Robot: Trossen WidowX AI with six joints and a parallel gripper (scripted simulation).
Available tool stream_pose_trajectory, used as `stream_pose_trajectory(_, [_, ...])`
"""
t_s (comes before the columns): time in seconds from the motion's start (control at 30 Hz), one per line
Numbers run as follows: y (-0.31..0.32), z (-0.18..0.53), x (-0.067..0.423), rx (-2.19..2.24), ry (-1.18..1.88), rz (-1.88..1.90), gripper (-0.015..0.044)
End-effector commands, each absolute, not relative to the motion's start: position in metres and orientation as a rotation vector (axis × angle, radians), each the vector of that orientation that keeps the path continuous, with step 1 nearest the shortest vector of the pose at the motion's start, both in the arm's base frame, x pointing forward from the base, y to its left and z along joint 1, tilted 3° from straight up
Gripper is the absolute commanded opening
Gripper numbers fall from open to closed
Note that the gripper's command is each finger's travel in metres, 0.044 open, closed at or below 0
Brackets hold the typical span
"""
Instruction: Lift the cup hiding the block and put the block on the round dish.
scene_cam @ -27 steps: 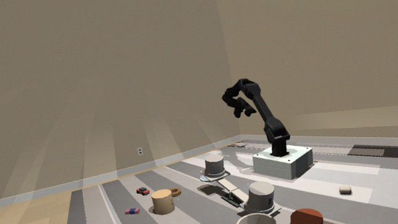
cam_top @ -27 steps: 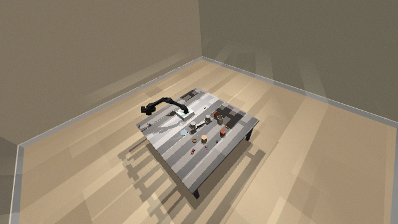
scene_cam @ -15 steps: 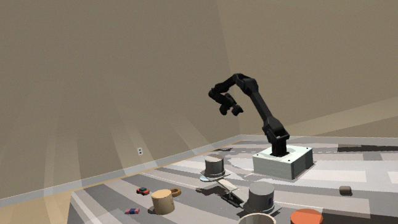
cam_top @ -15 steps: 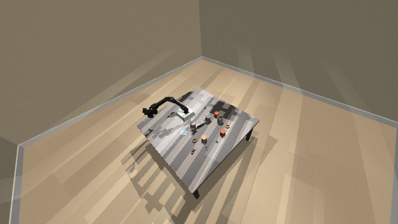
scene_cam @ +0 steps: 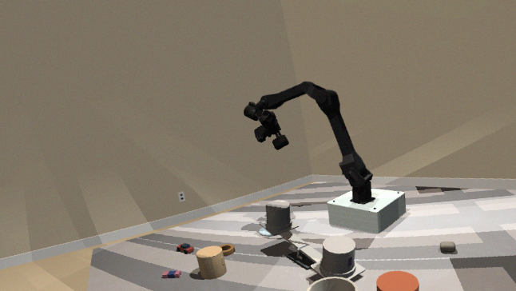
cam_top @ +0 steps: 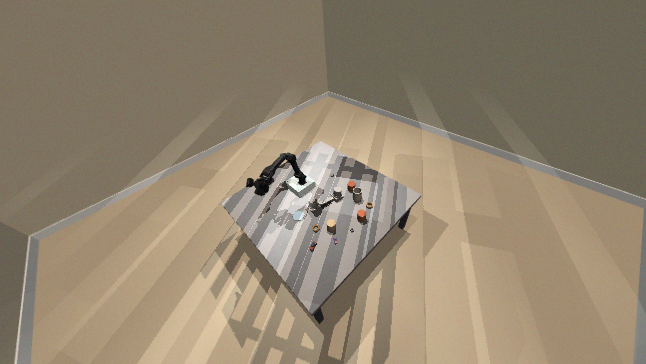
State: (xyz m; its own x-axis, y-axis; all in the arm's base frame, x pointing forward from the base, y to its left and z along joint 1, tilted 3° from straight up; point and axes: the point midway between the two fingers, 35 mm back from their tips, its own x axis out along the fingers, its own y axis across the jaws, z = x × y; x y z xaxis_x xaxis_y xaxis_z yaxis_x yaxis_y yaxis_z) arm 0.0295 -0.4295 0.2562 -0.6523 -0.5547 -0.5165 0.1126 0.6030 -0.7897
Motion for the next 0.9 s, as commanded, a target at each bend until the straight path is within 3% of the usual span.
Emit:
stream_pose_trajectory(0.0, [-0.404, 0.263, 0.073, -0.398, 1.894, -1.081, 0.0440])
stream_pose_trajectory(0.47, [-0.296, 0.271, 0.183, -0.451, 1.427, -0.984, 0.0440])
stream_pose_trajectory(0.87, [-0.180, 0.262, 0.227, -0.371, 1.092, -0.764, 0.0440])
